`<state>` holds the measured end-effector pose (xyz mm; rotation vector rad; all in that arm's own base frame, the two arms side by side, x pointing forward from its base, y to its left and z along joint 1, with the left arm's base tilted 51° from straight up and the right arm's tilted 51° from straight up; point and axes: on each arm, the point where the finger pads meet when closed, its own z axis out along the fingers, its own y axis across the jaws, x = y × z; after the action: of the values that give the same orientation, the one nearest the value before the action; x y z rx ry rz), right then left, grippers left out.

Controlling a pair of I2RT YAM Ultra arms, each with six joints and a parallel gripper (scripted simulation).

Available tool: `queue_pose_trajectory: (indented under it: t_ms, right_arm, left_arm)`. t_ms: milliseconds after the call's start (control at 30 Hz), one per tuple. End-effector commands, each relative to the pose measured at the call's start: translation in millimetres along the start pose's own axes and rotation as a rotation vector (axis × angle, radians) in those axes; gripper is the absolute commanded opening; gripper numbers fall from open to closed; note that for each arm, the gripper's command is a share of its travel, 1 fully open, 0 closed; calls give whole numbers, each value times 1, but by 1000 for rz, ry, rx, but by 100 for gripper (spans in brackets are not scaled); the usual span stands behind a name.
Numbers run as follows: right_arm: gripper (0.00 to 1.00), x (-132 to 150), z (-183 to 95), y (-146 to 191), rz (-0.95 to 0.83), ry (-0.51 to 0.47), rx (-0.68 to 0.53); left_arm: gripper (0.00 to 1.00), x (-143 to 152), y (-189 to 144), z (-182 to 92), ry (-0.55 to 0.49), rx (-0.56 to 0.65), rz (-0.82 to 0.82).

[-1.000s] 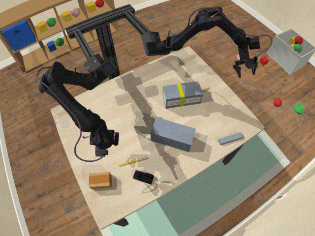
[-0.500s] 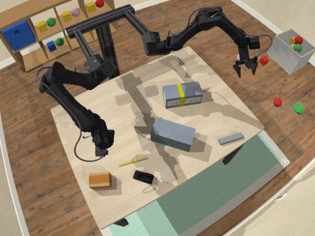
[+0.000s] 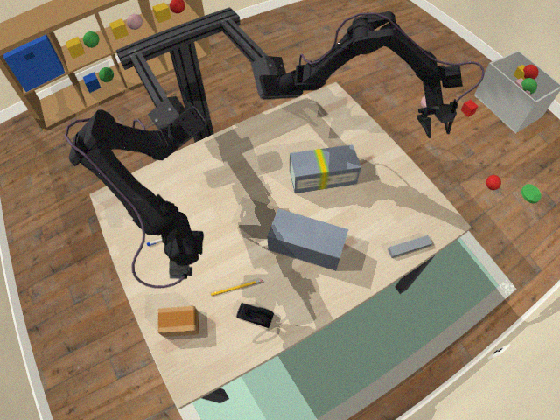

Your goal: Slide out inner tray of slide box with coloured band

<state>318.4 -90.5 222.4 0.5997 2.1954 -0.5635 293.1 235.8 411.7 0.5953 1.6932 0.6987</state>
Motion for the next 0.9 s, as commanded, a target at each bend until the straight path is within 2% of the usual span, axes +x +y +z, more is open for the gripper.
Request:
queue_pose_trajectory:
  t_ms: [0,467,500,567,867]
  right_arm:
    - [1,-9,-7,0,16,-29,-11]
    - [1,-9,-7,0,16,-29,-11]
    - [1,-23,-15,3,42,-71,-47]
    - [1,-29,-14,5,52,-84,-71]
    - [1,-78,-37,46,53,-264,-335]
  left_arm:
    - [1,-12,4,-6,-20,-11,21]
    - [1,-12,4,-6,-20,-11,21]
    - [1,10,-11,8,21,26,-56]
    - [1,4,-10,3,45,-19,-72]
    - [1,57,-68,35,286,-120,-445]
